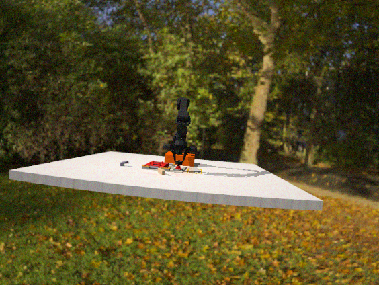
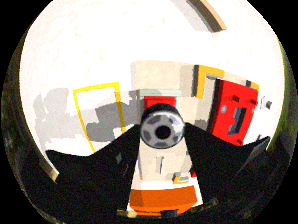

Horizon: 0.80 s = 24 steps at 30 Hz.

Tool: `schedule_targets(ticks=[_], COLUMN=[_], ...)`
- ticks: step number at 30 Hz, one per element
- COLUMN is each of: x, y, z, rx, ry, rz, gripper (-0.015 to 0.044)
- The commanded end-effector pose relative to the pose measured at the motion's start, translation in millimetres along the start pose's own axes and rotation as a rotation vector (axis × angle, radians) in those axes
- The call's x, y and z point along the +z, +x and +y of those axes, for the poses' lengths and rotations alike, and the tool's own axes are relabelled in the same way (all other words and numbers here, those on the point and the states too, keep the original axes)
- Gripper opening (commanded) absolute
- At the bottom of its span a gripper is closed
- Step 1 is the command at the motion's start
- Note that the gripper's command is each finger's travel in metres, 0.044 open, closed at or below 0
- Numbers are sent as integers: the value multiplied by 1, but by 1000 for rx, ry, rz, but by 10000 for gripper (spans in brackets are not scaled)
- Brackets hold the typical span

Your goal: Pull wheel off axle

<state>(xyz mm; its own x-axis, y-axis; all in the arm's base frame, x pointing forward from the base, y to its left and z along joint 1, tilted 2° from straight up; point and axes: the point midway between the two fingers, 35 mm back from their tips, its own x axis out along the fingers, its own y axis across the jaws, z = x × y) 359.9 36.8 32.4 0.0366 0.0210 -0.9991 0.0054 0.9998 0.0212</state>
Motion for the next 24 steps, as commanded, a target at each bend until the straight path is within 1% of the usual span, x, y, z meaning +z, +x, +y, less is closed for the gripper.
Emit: schedule_targets(ticks=[1, 24], x=[1, 1], y=[-4, -12], z=[0, 0], rx=[0, -1], ry=[1, 1], rz=[-7, -10], gripper=[0, 0])
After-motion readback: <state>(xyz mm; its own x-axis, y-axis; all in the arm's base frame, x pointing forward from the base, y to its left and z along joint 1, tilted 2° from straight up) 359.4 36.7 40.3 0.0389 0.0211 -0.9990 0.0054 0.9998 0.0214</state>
